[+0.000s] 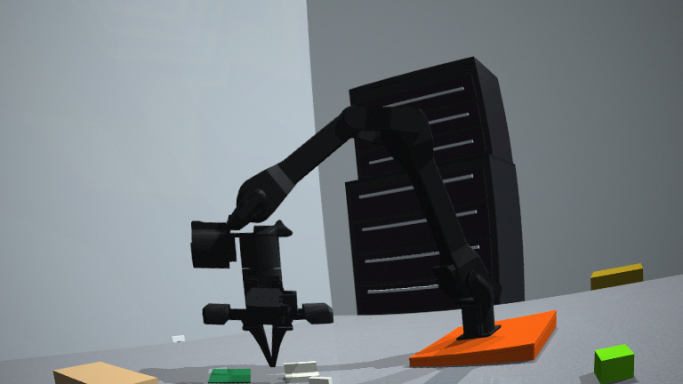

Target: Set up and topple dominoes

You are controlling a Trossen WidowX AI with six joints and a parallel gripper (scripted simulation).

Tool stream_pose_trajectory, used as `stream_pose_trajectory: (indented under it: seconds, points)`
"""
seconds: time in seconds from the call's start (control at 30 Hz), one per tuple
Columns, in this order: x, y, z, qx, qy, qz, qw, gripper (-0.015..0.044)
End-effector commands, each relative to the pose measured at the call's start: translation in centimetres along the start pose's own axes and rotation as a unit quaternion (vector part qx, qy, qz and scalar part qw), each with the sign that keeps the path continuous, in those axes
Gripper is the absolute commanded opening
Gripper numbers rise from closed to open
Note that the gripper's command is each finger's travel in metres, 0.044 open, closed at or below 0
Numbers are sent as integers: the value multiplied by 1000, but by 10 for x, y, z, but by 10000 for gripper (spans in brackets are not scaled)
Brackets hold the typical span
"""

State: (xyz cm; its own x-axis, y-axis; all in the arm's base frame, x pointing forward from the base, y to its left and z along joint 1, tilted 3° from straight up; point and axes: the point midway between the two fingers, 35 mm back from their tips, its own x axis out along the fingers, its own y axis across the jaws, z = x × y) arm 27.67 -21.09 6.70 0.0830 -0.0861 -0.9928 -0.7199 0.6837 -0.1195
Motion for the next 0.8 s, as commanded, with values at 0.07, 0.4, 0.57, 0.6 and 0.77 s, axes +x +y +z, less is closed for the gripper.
stream_pose_trajectory:
  seconds: [0.07, 0.4, 0.57, 0.6, 0.77]
  points:
    - [27, 5, -4, -2, 3, 14, 1000, 0]
    - [26, 18, -3, -1, 3, 15, 1000, 0]
    - [25, 26, -2, -1, 3, 15, 1000, 0]
    - [25, 28, -2, -1, 3, 15, 1000, 0]
    - [25, 36, -2, 0, 3, 16, 1000, 0]
